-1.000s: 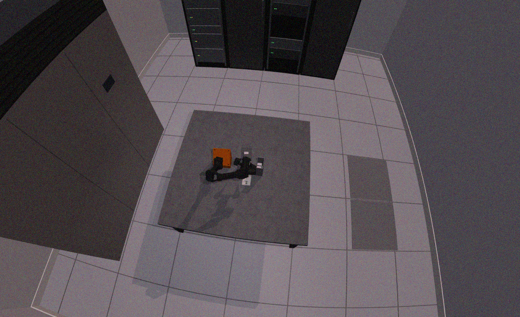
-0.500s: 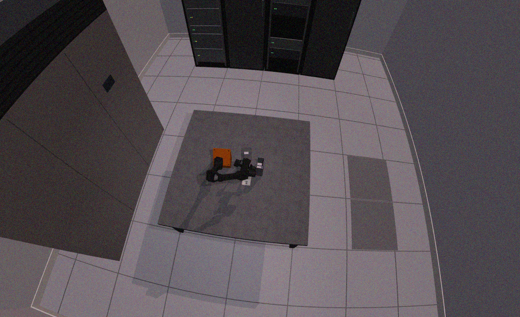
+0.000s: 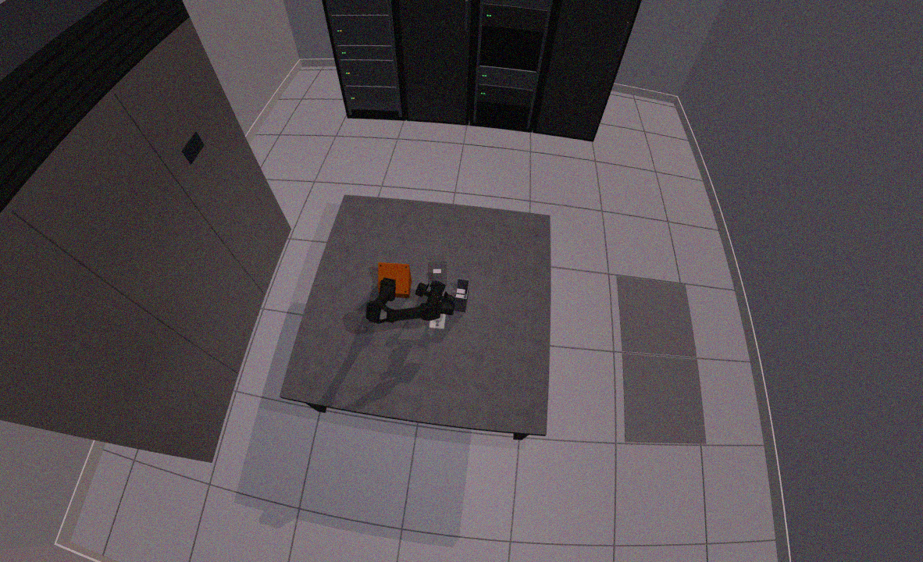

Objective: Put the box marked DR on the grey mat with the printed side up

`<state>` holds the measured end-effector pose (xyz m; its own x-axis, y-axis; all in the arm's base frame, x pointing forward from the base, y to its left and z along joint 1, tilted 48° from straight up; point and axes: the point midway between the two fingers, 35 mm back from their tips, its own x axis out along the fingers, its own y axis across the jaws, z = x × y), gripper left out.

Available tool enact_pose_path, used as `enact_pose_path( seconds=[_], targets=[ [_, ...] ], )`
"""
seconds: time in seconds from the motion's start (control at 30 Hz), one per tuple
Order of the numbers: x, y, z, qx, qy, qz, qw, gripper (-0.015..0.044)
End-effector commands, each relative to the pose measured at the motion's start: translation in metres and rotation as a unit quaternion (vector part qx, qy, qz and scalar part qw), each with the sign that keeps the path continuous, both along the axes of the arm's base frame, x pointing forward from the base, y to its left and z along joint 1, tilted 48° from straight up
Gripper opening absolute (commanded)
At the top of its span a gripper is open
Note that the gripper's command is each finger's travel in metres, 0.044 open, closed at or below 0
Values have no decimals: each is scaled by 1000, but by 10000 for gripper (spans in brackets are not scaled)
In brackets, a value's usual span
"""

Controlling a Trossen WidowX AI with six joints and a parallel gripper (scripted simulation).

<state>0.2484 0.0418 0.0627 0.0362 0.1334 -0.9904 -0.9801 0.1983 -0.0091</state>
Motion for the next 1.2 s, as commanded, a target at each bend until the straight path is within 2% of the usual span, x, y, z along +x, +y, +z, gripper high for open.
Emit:
enact_pose_path(
  seconds=[0.0,1.17],
  targets=[
    [-5,0,-6,-1,13,1,1000,440],
    [-6,-8,-62,-1,14,1,1000,440]
  ],
)
